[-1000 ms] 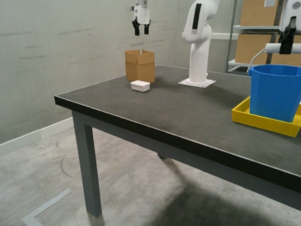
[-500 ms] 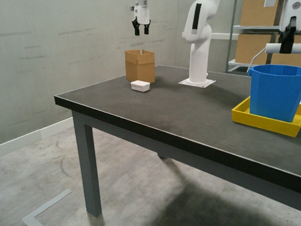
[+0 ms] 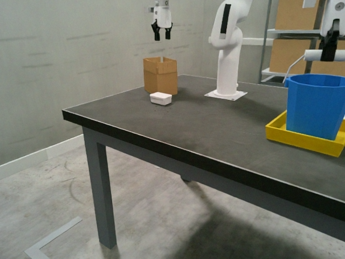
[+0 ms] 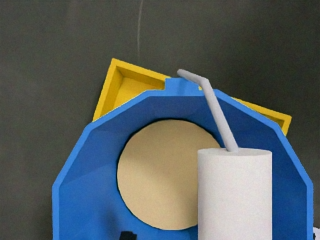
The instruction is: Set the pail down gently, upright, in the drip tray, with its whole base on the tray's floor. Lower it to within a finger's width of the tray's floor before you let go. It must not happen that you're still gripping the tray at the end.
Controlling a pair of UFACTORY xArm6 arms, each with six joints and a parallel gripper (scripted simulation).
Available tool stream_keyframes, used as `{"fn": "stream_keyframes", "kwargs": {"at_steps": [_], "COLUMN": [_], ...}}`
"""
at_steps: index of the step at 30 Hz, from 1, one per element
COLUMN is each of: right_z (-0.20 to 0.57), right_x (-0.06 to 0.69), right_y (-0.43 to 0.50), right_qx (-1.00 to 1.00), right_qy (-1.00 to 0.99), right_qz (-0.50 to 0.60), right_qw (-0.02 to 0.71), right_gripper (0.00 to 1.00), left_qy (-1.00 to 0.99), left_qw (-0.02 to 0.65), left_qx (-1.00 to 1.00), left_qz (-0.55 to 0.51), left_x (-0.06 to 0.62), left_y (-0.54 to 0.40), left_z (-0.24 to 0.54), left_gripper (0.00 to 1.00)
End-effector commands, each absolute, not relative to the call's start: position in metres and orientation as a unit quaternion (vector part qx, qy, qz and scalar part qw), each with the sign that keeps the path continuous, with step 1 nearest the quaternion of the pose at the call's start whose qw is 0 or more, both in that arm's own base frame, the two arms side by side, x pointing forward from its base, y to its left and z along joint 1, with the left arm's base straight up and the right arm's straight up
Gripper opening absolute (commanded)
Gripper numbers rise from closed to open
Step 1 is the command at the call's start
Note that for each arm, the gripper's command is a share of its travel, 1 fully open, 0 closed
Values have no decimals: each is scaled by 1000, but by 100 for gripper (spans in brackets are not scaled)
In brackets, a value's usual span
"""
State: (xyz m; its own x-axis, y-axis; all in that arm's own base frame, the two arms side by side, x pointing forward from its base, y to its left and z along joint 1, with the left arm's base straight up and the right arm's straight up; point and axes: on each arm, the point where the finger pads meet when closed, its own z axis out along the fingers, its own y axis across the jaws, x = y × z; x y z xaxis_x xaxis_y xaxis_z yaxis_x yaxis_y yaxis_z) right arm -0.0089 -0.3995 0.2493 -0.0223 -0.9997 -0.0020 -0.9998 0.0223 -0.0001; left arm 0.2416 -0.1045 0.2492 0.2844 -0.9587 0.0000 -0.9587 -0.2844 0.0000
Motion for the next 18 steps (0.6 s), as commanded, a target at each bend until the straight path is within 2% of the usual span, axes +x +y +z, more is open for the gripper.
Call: {"fn": "stream_keyframes", "kwargs": {"at_steps": [1,18], "right_z": [250,250], "right_x": [-9,-9], "right_y": [-400,-400], "right_qx": [-699,-699], "right_qy": [715,715], "right_qz": [0,0], "right_qw": [0,0], "right_gripper": [100,100], "left_qy": [-598,-598], "left_qw": [0,0], "left_qx": [801,801], "left_qz": [1,1], "left_x": [242,242], "left_y": [-105,-105], "left_z": [250,268], "left_gripper": [100,100]}}
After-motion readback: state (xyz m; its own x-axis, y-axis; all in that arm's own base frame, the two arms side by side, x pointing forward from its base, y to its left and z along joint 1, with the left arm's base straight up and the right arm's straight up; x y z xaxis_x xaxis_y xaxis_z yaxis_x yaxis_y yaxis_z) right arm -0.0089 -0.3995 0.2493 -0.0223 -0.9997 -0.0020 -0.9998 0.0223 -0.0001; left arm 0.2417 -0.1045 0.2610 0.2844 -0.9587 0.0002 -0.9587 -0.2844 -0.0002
